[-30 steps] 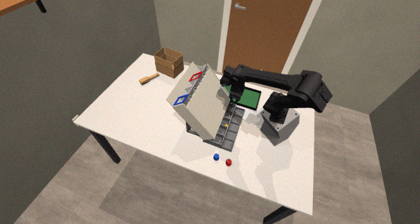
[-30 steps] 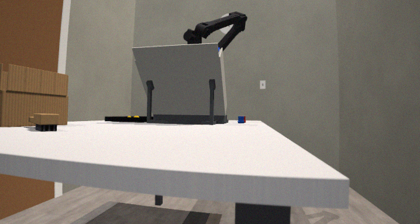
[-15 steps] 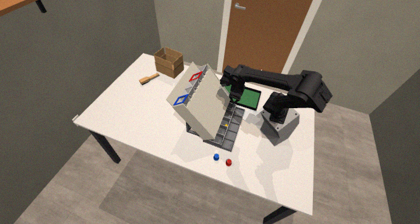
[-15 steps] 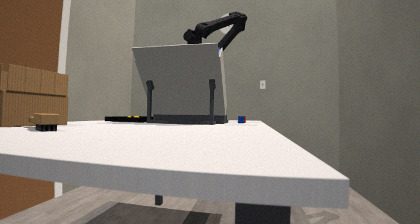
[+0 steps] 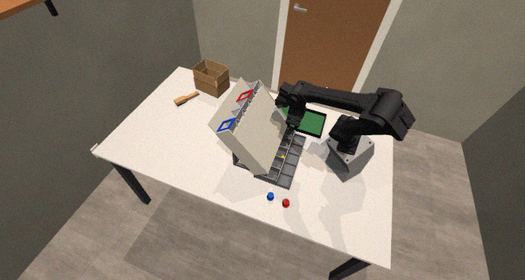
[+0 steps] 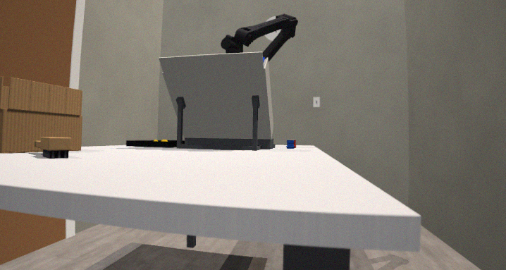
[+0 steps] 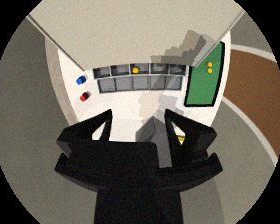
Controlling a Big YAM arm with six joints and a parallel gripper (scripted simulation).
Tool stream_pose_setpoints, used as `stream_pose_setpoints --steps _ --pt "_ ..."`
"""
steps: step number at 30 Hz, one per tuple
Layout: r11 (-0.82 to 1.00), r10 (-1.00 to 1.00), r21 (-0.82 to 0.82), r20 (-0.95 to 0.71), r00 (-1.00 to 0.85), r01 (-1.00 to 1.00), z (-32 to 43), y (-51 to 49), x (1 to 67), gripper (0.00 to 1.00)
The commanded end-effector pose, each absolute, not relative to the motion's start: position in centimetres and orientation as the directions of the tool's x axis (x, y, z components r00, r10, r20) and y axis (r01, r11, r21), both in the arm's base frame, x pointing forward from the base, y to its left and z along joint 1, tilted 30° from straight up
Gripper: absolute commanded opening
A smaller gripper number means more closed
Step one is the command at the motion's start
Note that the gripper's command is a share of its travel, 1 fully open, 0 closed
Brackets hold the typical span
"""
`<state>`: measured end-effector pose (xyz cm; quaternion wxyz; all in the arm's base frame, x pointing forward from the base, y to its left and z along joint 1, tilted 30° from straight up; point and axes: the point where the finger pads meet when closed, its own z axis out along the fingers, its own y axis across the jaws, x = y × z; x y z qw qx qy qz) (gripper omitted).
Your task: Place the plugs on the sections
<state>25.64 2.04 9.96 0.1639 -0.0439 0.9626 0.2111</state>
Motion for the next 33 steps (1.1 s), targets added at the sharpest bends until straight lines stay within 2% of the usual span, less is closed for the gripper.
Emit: stream_pose_setpoints --steps 1,28,33 --pt "0.908 -0.014 0.390 -0.343 -0.939 -0.156 10.3 2.0 25.9 0.80" --pt "0.908 -0.014 0.390 -0.343 -0.939 -0.156 10.3 2.0 25.9 0.80" --pt "0.908 -0.014 0.390 -0.343 -0.939 -0.156 6.3 -0.8 27.1 0.80"
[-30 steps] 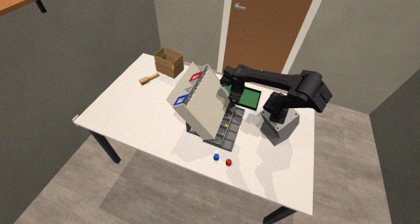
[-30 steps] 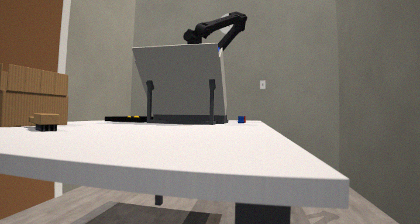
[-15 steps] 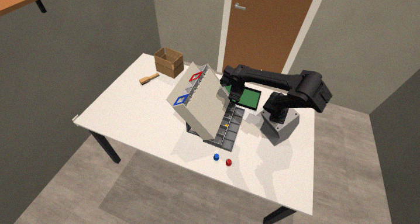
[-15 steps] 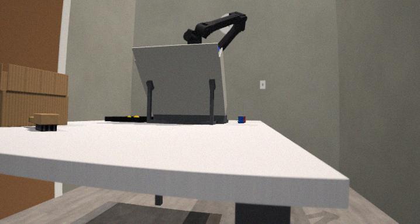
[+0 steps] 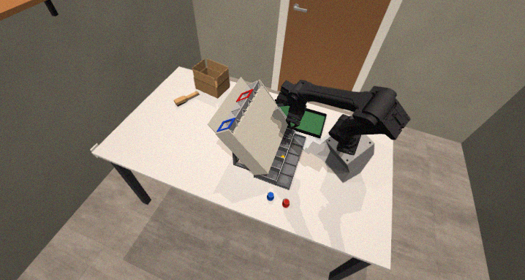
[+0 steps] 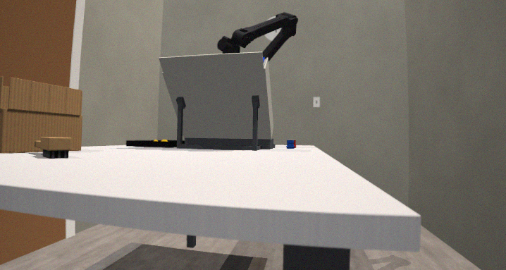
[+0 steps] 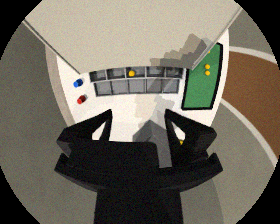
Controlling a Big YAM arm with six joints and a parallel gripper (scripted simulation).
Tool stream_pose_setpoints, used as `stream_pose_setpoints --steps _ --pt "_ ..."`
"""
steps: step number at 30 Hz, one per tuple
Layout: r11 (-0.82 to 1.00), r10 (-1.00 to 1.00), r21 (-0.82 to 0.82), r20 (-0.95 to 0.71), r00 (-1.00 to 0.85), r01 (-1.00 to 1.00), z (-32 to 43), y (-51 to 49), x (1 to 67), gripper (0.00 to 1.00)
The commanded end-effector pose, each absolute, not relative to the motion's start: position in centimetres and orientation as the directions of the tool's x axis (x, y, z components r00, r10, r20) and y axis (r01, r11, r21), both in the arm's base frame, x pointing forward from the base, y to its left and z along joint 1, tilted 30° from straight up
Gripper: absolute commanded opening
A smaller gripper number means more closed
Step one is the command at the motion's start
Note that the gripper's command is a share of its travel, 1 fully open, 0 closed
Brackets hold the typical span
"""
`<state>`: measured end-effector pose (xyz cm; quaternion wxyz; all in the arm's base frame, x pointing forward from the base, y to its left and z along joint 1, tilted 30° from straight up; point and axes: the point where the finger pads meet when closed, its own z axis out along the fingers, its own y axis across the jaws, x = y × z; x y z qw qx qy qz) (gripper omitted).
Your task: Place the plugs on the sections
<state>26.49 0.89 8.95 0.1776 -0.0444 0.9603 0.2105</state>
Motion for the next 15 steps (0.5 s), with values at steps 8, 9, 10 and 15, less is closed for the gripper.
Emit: stream_pose_setpoints --steps 8,9,10,15 --pt "0.908 -0.014 0.390 -0.343 -0.939 -0.156 -0.1 -5.2 29.0 0.80" --pt "0.908 -0.014 0.390 -0.343 -0.939 -0.156 -0.9 -5.7 29.2 0.80" --pt "0.908 -0.014 0.390 -0.343 -0.939 -0.156 -1.7 -6.3 29.5 0.80" --pt "0.907 -0.024 0.388 -0.341 -0.940 -0.164 -2.6 -6.9 29.7 0.80"
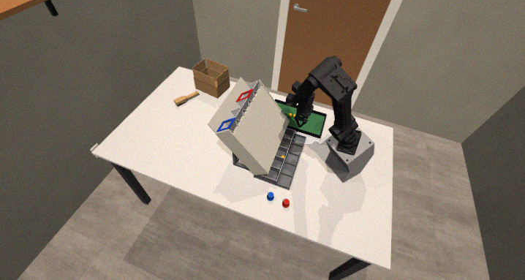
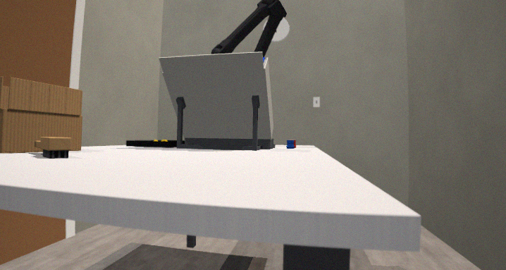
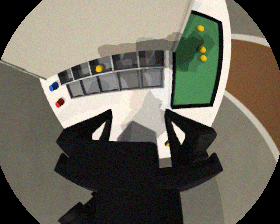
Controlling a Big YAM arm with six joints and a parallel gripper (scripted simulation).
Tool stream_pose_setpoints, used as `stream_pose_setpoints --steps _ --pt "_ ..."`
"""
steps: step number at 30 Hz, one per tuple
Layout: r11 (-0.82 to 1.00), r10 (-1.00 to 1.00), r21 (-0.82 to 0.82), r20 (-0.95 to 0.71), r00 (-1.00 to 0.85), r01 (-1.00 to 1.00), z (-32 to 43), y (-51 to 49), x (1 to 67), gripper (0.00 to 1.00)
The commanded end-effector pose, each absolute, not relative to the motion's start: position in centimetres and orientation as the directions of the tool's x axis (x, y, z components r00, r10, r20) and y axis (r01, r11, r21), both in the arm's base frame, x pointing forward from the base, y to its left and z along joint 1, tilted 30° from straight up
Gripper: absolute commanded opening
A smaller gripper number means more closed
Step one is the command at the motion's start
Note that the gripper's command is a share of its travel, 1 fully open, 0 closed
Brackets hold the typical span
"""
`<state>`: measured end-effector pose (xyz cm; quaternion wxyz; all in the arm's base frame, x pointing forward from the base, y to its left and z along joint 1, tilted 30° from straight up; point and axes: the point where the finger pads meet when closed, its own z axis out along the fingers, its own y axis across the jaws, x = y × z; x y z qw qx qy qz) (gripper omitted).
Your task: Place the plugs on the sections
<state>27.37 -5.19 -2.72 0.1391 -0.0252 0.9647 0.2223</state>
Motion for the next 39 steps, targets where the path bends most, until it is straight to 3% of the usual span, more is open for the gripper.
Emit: stream_pose_setpoints --steps 1,14,39 --pt "0.907 -0.028 0.387 -0.340 -0.940 -0.167 -2.9 -7.1 29.8 0.80" --pt "0.904 -0.065 0.379 -0.332 -0.941 -0.196 -6.0 -9.3 30.7 0.80" --pt "0.905 -0.041 0.389 -0.325 -0.945 -0.173 -13.1 -21.1 39.0 0.80"
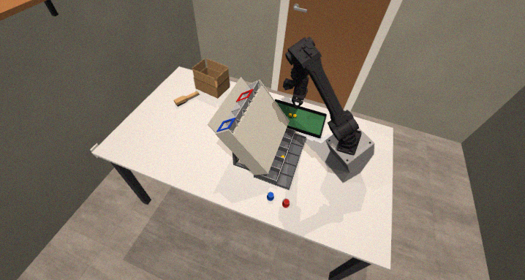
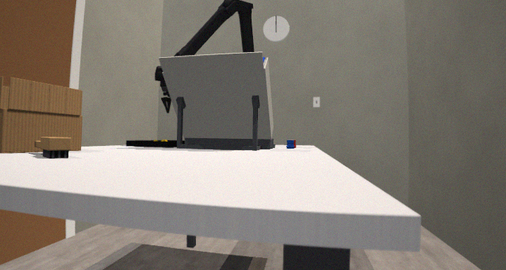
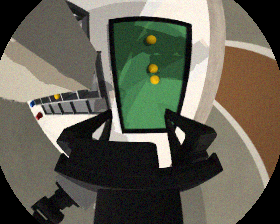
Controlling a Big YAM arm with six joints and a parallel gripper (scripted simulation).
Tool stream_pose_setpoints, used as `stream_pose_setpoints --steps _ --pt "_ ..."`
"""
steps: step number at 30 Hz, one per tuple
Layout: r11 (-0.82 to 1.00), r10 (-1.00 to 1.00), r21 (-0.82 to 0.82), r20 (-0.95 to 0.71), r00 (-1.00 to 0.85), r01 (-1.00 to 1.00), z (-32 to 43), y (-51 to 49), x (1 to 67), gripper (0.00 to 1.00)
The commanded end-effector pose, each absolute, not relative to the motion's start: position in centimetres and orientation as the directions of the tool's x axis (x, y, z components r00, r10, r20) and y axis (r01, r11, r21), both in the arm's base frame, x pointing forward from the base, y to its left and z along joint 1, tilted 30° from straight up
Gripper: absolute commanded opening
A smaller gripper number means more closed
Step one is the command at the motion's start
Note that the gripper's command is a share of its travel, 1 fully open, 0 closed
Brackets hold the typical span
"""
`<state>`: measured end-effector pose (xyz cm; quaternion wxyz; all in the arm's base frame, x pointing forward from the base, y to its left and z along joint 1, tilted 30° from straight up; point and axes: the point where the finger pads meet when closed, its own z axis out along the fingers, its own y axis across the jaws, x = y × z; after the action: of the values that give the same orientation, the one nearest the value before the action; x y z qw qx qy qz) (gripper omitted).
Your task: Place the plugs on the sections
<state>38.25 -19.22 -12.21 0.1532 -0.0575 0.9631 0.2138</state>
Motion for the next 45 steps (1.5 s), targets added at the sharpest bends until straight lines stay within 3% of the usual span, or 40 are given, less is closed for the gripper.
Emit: stream_pose_setpoints --steps 1,45 --pt "0.905 -0.041 0.388 -0.326 -0.944 -0.173 -13.3 -21.4 39.1 0.80" --pt "0.908 -0.053 0.375 -0.341 -0.938 -0.187 -14.4 -23.1 40.2 0.80"
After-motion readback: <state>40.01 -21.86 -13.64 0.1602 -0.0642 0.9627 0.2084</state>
